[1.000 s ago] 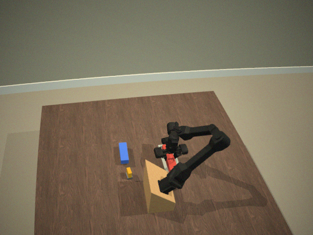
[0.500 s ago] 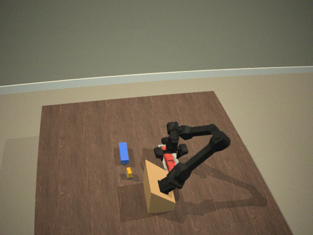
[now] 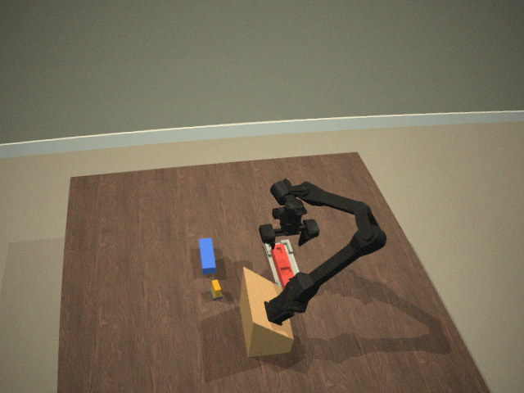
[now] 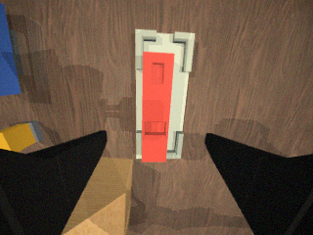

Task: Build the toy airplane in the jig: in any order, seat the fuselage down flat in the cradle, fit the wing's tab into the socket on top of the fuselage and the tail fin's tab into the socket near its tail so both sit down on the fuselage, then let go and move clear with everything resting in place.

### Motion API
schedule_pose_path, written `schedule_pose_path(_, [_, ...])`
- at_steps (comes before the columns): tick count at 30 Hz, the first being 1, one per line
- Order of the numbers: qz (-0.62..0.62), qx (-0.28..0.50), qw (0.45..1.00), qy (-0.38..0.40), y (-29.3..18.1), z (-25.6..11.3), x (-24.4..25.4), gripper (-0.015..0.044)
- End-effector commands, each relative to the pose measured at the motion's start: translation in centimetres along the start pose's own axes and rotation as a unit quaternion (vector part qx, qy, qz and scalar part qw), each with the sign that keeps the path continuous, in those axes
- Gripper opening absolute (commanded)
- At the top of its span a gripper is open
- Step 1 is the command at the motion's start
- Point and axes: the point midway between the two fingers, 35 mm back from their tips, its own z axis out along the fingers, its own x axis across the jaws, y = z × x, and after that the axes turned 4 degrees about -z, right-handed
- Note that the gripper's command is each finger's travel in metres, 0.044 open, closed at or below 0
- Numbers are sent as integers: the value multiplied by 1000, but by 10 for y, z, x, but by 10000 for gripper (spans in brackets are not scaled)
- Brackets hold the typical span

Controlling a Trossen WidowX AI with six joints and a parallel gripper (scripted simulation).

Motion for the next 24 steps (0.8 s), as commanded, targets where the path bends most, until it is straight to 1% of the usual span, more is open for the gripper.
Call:
schedule_pose_path(1, [24,3,1000,1,1,1,0,440])
schedule_pose_path(4, [24,2,1000,2,8,0,5,440])
schedule_pose_path(7, [23,0,1000,7,34,-4,32,440])
schedule_pose_path(12, [23,-1,1000,12,72,-8,91,440])
schedule_pose_path(16, [23,-1,1000,13,92,-7,147,440])
schedule_pose_path(22, [26,0,1000,8,101,5,235,440])
schedule_pose_path(24, [26,0,1000,7,101,7,245,440])
